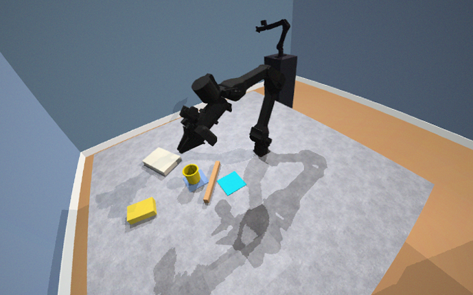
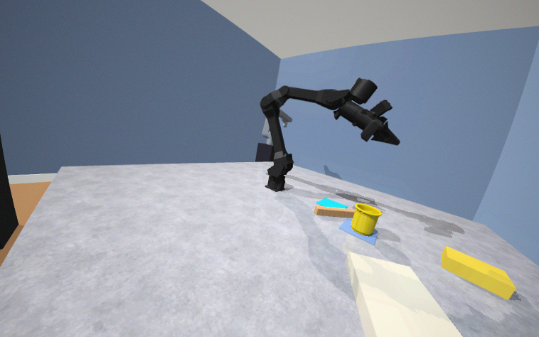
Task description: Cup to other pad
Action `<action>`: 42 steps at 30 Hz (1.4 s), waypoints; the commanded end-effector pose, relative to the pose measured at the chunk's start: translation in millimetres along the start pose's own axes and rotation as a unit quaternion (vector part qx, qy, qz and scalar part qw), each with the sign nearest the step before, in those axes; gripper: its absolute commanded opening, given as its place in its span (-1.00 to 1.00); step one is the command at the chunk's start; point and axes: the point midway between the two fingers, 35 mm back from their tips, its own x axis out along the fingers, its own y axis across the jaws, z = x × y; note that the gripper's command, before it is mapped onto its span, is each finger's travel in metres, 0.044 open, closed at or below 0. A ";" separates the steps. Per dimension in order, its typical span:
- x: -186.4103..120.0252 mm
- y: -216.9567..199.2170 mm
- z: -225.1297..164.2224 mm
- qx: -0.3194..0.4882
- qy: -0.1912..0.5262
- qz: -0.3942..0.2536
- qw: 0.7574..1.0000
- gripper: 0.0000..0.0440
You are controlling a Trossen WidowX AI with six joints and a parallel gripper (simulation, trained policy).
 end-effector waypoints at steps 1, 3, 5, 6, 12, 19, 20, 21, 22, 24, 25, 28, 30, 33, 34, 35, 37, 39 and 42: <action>5.2 1.5 -4.2 0.011 0.024 -0.006 1.000 -0.50; 7.5 3.1 -5.9 0.018 0.038 -0.009 0.999 -0.50; 9.8 4.5 -7.7 0.024 0.052 -0.013 0.998 -0.49; 10.9 5.2 -8.6 0.027 0.059 -0.014 0.998 -0.49; 17.2 8.4 -14.2 0.044 0.101 -0.028 0.994 -0.48; 23.9 10.0 -21.5 0.058 0.149 -0.047 0.986 -0.46; 24.8 9.9 -22.6 0.059 0.156 -0.050 0.985 -0.46; 25.7 9.9 -23.8 0.060 0.163 -0.054 0.983 -0.45; 26.5 9.7 -24.9 0.061 0.170 -0.057 0.982 -0.45; 28.2 9.3 -27.2 0.062 0.183 -0.063 0.979 -0.44; 29.0 8.9 -28.4 0.062 0.190 -0.067 0.978 -0.44; 31.4 7.5 -31.9 0.062 0.210 -0.077 0.973 -0.43; 32.9 6.3 -34.2 0.061 0.223 -0.083 0.969 -0.42; 35.0 4.0 -37.7 0.059 0.243 -0.094 0.964 -0.41; 35.7 3.1 -38.8 0.059 0.249 -0.097 0.962 -0.41; 36.4 2.1 -39.9 0.058 0.255 -0.101 0.960 -0.41; 37.6 0.0 -42.2 0.056 0.268 -0.107 0.956 -0.40; 38.9 -2.2 -44.4 0.054 0.280 -0.114 0.952 -0.40; 40.7 -6.2 -47.7 0.049 0.299 -0.124 0.945 -0.41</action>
